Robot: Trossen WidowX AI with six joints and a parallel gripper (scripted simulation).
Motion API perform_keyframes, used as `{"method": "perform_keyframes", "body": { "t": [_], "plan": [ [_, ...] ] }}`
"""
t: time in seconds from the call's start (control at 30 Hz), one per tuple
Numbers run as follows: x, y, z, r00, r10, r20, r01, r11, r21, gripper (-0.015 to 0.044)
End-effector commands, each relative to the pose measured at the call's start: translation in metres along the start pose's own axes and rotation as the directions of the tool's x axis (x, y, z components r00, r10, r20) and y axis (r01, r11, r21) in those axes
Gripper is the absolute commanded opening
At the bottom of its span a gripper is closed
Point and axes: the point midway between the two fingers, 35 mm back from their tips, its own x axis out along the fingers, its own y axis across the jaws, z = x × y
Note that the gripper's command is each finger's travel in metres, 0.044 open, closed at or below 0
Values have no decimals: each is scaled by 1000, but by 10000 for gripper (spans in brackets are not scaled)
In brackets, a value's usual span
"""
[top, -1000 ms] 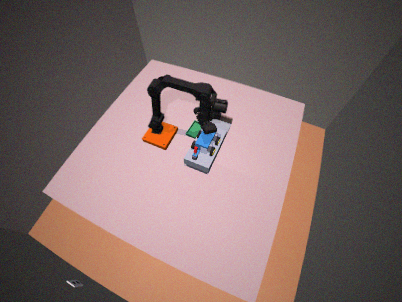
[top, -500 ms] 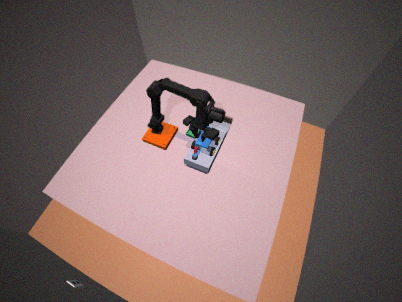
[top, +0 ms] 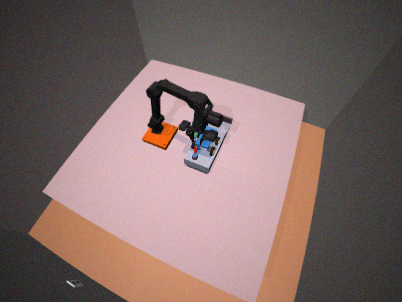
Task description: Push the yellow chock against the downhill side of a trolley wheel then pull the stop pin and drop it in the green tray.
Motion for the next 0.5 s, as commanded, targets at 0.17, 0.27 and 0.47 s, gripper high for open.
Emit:
{"method": "perform_keyframes", "body": {
  "t": [0.17,0.27,0.47],
  "plan": [
    [12,-1,-1,1000,-1,-5,1,1000,-5,190],
    [16,-1,-1,1000,-1,-5,1,1000,-5,190],
    [25,-1,-2,1000,-1,-6,1,1000,-5,190]
  ]
}}
